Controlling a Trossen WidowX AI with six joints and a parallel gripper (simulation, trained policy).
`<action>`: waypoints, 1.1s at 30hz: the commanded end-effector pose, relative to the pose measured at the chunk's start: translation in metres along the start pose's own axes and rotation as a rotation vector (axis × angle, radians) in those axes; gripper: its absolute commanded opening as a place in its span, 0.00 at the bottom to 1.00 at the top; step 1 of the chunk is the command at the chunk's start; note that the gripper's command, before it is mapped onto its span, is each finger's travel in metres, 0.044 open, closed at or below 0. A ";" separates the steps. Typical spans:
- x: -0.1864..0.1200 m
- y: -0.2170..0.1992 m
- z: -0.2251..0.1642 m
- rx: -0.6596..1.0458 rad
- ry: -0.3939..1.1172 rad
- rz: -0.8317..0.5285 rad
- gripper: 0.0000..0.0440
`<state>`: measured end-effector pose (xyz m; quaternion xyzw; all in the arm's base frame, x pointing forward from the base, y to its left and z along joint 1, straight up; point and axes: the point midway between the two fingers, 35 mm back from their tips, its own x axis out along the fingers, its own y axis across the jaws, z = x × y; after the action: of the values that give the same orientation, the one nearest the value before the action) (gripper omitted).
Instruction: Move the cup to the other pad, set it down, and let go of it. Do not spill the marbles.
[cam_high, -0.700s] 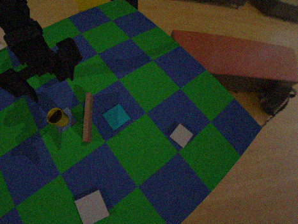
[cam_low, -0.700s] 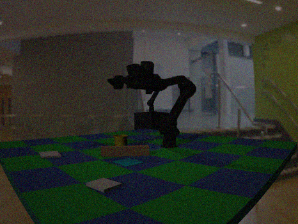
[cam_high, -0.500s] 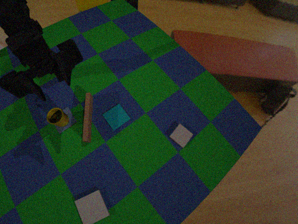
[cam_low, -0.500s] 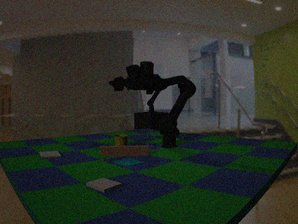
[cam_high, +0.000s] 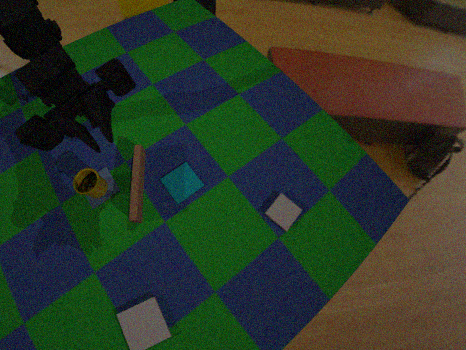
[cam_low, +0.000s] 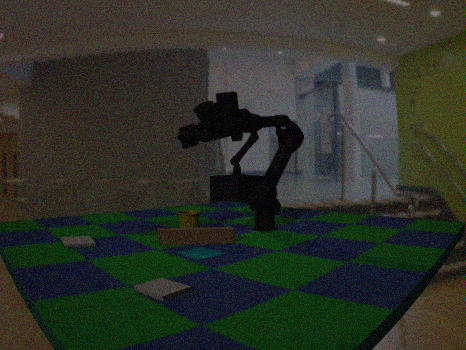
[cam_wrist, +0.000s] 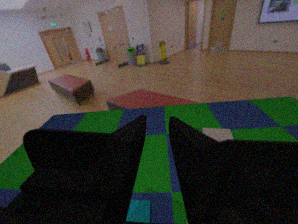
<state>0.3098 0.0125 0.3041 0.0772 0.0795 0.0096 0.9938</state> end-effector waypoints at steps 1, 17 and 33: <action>0.000 0.003 0.001 0.029 0.034 0.000 0.22; 0.002 0.015 -0.017 0.139 0.296 -0.019 0.25; -0.003 0.016 -0.043 0.170 0.568 -0.088 0.28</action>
<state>0.3008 0.0350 0.2646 0.1494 0.3481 -0.0143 0.9254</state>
